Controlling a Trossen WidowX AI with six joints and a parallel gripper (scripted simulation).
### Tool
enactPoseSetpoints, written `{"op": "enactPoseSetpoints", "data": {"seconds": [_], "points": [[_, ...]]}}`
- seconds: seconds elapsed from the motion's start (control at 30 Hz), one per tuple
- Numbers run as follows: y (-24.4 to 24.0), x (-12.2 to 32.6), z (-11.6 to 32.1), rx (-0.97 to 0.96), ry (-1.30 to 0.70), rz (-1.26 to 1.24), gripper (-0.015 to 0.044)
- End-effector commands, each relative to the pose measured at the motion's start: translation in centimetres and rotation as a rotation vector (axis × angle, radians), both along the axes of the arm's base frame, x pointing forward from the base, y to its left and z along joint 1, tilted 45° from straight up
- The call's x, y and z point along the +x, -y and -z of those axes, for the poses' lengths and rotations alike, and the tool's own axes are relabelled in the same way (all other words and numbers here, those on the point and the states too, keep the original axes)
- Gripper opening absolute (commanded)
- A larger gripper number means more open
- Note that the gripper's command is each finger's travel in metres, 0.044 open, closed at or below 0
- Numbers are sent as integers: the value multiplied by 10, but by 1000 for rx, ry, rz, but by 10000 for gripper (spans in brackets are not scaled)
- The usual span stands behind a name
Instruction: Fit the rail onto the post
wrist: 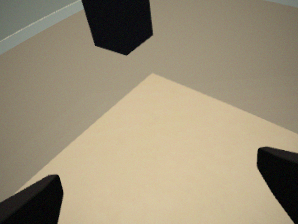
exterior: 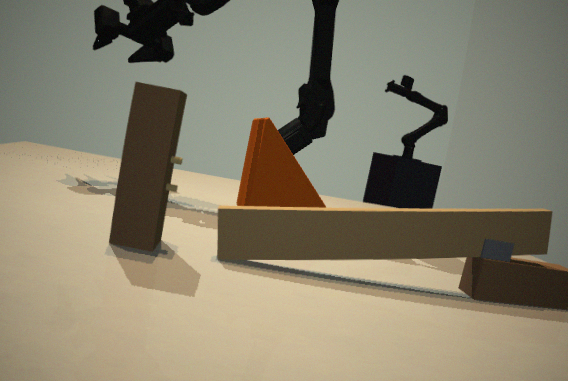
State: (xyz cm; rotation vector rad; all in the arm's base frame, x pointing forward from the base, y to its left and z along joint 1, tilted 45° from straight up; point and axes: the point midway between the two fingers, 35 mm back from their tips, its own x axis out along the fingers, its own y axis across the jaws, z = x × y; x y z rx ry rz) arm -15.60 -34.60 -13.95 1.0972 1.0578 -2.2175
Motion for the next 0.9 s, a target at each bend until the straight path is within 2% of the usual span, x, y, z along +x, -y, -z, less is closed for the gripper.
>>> {"op": "enactPoseSetpoints", "data": {"seconds": [0.0, 0.63, 0.87], "points": [[11, 26, -3, 60, 46, -155, 440], [19, 160, -14, 367, 219, -940, 440], [-1, 237, -26, 519, 293, -1415, 440]]}}
